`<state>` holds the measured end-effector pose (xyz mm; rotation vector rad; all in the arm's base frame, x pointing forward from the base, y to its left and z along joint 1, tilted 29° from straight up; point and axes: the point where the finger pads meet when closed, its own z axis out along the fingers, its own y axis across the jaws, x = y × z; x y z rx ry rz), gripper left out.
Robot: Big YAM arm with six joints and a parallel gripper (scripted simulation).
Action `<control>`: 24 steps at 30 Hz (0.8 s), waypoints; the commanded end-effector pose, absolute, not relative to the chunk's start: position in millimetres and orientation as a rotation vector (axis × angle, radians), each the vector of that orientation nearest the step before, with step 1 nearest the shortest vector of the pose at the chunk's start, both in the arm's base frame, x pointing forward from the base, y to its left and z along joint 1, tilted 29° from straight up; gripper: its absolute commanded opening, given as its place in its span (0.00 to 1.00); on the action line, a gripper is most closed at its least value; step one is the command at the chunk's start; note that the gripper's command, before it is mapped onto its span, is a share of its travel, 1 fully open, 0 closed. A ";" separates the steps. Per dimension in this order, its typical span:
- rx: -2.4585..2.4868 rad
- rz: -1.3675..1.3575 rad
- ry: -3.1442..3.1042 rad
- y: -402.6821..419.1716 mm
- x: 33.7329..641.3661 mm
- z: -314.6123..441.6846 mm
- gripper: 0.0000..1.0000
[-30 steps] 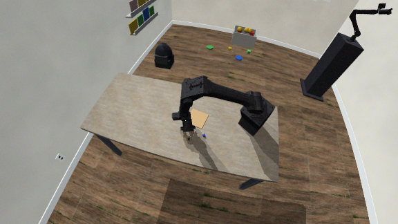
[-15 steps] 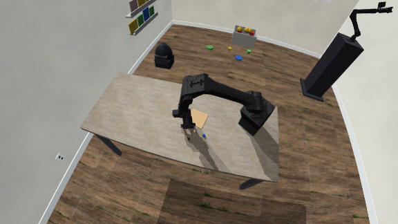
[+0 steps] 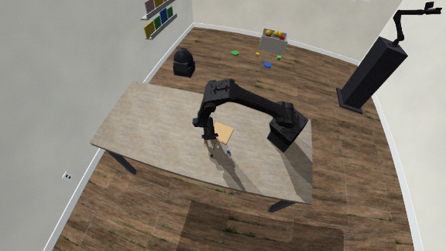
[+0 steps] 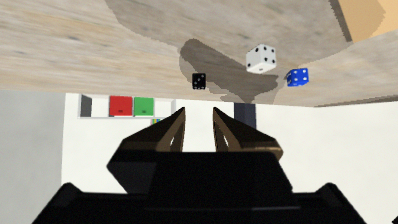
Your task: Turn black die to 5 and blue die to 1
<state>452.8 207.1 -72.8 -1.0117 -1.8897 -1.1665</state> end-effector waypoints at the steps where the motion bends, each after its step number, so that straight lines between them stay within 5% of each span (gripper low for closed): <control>1: -1.004 -1.211 -1.919 196.0 464.9 -53.0 0.31; 24: -1.025 -1.173 -1.884 173.4 438.1 -22.3 0.31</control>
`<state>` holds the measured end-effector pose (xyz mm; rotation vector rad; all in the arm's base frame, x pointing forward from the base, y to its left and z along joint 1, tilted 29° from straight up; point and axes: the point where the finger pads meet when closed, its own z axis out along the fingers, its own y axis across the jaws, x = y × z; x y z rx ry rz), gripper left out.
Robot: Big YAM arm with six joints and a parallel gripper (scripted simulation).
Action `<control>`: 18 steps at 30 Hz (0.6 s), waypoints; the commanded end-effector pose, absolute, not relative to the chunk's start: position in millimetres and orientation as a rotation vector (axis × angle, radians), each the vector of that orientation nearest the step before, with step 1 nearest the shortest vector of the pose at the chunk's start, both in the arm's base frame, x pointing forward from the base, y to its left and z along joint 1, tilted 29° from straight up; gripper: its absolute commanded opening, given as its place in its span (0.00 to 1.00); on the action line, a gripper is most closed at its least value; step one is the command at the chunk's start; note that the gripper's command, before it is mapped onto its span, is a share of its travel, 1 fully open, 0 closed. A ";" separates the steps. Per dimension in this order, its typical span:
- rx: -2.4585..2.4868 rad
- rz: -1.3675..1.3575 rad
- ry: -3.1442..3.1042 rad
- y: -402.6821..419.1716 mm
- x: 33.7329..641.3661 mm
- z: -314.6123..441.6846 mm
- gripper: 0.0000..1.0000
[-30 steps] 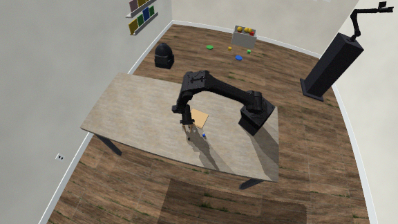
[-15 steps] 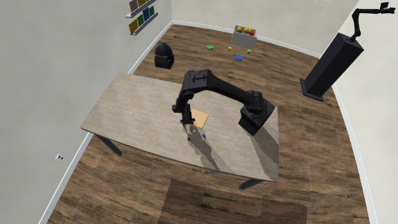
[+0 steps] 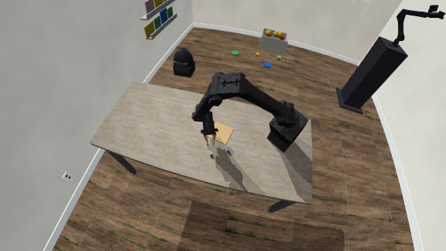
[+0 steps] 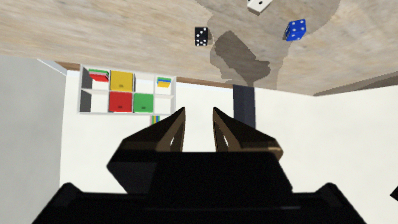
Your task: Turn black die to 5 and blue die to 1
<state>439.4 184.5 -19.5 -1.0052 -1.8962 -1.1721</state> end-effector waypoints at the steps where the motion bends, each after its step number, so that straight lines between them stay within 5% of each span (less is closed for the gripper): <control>1: -1.014 -1.187 -1.903 174.3 441.8 -13.5 0.31; 10: -1.234 -0.832 -2.323 211.4 413.6 -7.9 0.31; 18: -1.494 -0.784 -2.487 215.9 414.2 7.5 0.31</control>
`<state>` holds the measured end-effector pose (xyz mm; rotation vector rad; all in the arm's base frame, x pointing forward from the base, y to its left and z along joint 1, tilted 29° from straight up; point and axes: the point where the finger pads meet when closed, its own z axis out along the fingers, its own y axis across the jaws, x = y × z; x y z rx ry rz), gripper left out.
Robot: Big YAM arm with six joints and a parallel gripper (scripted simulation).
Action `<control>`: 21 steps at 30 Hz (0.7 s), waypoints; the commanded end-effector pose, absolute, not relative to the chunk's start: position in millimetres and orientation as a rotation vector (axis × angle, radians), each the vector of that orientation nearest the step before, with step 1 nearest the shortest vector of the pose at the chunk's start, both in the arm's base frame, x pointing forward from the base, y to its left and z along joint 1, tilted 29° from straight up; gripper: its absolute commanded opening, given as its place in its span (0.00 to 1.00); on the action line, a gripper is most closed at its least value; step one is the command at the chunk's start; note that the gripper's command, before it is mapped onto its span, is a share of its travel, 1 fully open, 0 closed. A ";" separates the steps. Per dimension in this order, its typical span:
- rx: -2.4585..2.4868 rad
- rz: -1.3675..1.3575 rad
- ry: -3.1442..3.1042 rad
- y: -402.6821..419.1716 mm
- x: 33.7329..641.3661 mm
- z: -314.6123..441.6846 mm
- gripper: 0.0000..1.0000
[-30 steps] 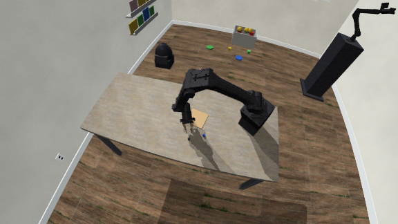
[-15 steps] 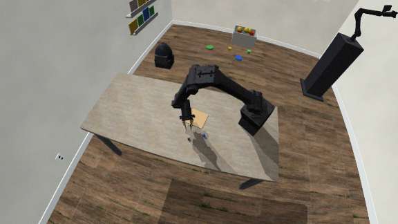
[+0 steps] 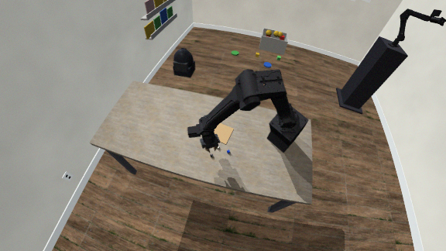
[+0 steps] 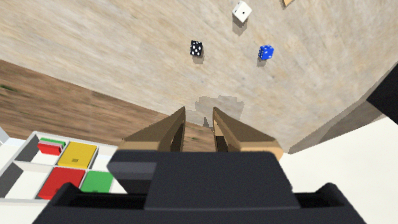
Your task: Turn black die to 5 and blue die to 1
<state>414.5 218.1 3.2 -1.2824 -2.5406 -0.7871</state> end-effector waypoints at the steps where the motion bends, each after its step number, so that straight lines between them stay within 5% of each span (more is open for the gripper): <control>1: -1.549 -0.790 -2.507 216.3 414.9 11.9 0.31; 7: -1.694 -0.829 -2.542 217.0 416.7 25.0 0.31; 8: -1.694 -0.829 -2.542 217.0 416.7 25.0 1.00; 21: -1.756 -0.816 -2.494 210.3 435.9 8.4 1.00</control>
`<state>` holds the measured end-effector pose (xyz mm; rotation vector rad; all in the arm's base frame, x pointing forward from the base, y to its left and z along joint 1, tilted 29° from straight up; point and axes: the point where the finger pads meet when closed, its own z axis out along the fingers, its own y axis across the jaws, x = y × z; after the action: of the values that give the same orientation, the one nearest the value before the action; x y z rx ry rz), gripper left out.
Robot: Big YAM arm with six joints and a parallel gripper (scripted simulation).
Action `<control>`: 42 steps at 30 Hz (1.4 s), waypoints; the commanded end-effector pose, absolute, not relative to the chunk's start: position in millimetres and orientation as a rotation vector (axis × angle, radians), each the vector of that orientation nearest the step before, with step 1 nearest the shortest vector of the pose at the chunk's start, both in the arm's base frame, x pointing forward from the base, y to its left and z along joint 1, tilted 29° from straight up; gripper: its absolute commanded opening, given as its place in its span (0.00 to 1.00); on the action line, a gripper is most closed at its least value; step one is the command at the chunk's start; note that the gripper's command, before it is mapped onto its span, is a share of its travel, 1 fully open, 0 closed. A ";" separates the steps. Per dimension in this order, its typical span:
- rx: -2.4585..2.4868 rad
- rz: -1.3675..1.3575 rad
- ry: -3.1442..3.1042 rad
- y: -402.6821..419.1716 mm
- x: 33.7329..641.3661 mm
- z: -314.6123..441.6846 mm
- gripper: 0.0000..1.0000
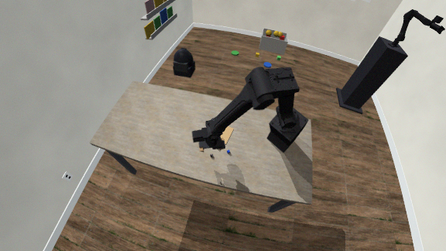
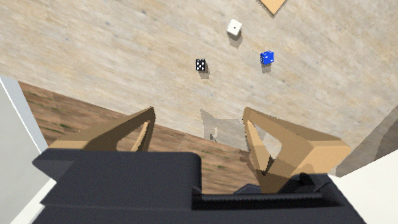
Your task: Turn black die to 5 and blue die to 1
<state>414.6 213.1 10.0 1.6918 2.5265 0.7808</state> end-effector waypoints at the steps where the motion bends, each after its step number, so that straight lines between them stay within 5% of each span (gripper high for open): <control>1: 1.767 0.808 2.457 211.0 439.4 -1.4 1.00; 6: 1.862 0.805 2.415 212.4 449.3 -34.0 1.00; 7: 1.862 0.805 2.415 212.4 449.3 -34.0 0.31; 42: 1.860 0.796 2.422 210.6 444.5 -32.0 0.31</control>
<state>433.5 218.0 -37.5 1.8370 2.4609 0.7783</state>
